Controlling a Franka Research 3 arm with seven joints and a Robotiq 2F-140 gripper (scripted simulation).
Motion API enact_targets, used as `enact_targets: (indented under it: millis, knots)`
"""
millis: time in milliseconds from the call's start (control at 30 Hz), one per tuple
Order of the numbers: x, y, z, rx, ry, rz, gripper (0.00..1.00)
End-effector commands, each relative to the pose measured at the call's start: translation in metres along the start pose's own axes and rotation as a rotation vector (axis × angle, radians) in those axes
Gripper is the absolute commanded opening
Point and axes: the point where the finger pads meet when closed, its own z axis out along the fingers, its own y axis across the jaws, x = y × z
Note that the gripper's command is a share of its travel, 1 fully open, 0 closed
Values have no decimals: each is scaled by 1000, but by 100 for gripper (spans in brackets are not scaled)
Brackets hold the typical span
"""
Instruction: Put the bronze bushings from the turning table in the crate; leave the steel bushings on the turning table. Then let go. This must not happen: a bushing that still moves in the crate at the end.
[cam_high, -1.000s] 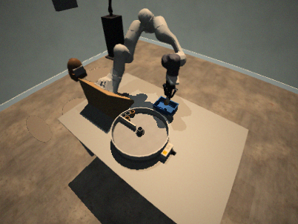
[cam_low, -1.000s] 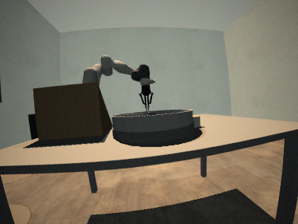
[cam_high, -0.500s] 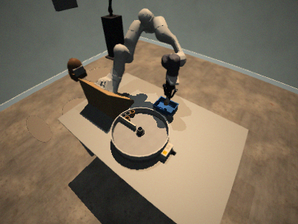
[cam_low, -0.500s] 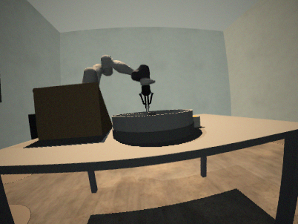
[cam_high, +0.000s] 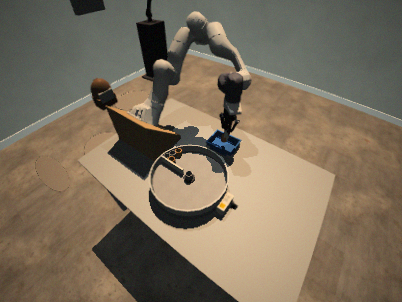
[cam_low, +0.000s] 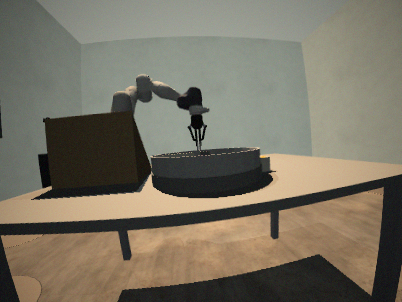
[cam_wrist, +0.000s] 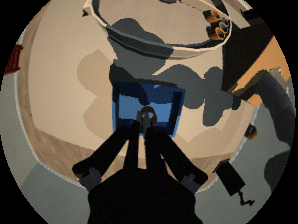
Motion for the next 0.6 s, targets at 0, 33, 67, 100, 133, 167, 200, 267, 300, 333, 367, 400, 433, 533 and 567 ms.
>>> enact_targets:
  millis: [0, 33, 67, 100, 133, 167, 200, 267, 300, 333, 367, 400, 433, 533, 567]
  knots:
    - [0, -1, 1, 2, 0, -4, 0]
    - [0, -1, 1, 2, 0, -4, 0]
    - [0, -1, 1, 2, 0, -4, 0]
    - [0, -1, 1, 2, 0, -4, 0]
    - [0, -1, 1, 2, 0, -4, 0]
    - [0, -1, 1, 2, 0, -4, 0]
    - [0, -1, 1, 2, 0, -4, 0]
    - [0, -1, 1, 2, 0, -4, 0]
    - [0, -1, 1, 2, 0, -4, 0]
    - [0, -1, 1, 2, 0, -4, 0]
    - [0, -1, 1, 2, 0, -4, 0]
    - [0, -1, 1, 2, 0, -4, 0]
    - [0, -1, 1, 2, 0, -4, 0]
    - [0, -1, 2, 2, 0, -4, 0]
    - [0, -1, 2, 2, 0, -4, 0]
